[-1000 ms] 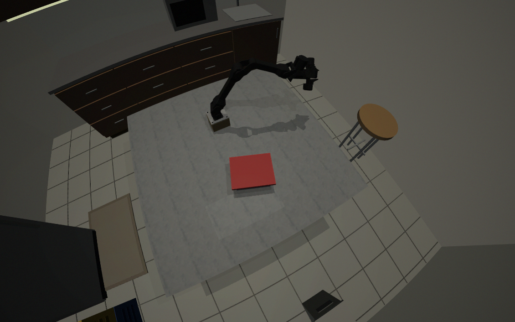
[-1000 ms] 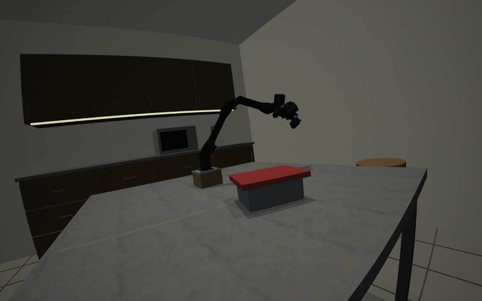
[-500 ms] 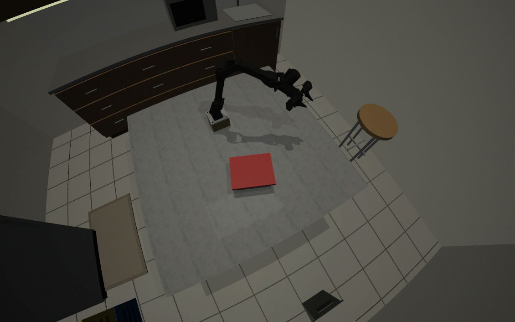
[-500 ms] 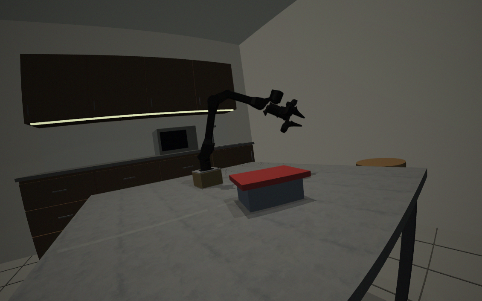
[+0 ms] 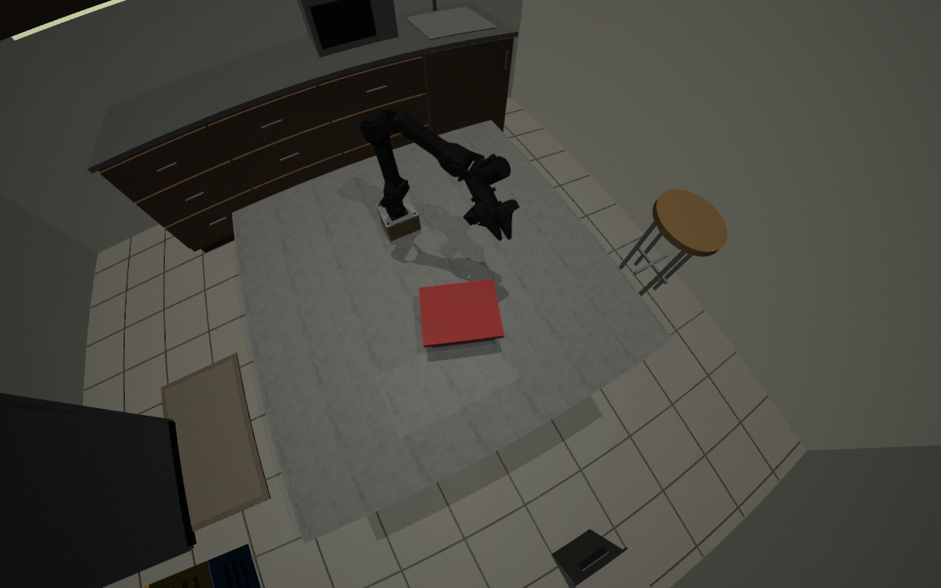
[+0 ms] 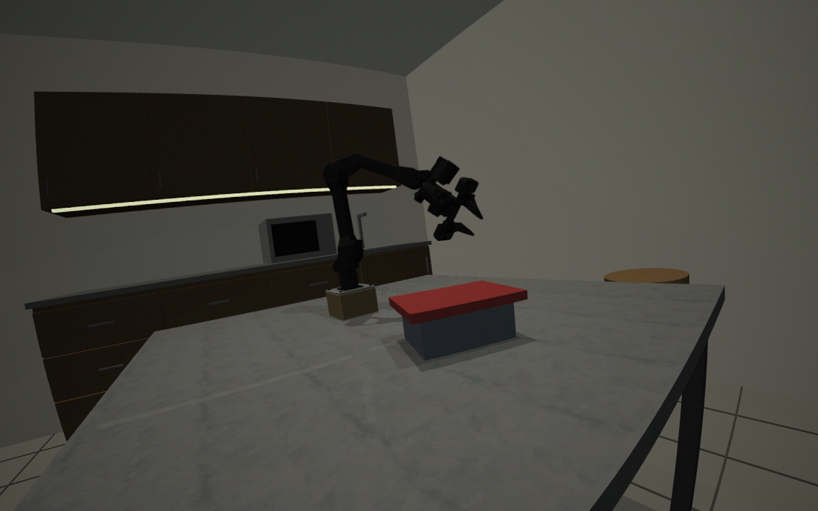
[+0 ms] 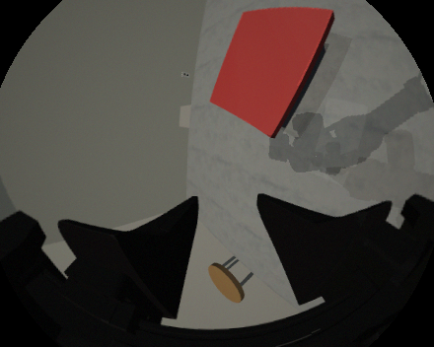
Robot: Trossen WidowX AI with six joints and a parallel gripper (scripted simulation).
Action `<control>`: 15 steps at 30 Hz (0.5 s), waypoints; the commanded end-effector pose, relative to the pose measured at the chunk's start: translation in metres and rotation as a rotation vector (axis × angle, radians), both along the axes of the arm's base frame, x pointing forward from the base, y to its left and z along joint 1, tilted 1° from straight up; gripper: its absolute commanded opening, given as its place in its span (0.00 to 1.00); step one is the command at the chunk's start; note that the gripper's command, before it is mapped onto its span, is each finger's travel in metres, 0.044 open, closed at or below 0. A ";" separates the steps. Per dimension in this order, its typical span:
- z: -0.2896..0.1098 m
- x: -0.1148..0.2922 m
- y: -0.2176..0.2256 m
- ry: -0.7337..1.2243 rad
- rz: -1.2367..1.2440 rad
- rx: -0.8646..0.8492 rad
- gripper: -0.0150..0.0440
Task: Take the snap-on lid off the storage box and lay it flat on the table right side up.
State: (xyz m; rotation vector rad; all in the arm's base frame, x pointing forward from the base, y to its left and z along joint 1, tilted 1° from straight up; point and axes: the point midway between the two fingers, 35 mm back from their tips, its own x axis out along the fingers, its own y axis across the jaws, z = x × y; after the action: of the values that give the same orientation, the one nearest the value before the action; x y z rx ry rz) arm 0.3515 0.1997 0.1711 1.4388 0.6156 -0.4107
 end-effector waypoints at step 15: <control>-0.032 -0.036 -0.129 0.020 -0.518 0.029 0.65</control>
State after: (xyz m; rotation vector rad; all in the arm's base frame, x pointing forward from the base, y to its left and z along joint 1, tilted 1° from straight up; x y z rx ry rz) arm 0.3164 0.0723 0.1395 1.6156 0.2638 -0.8188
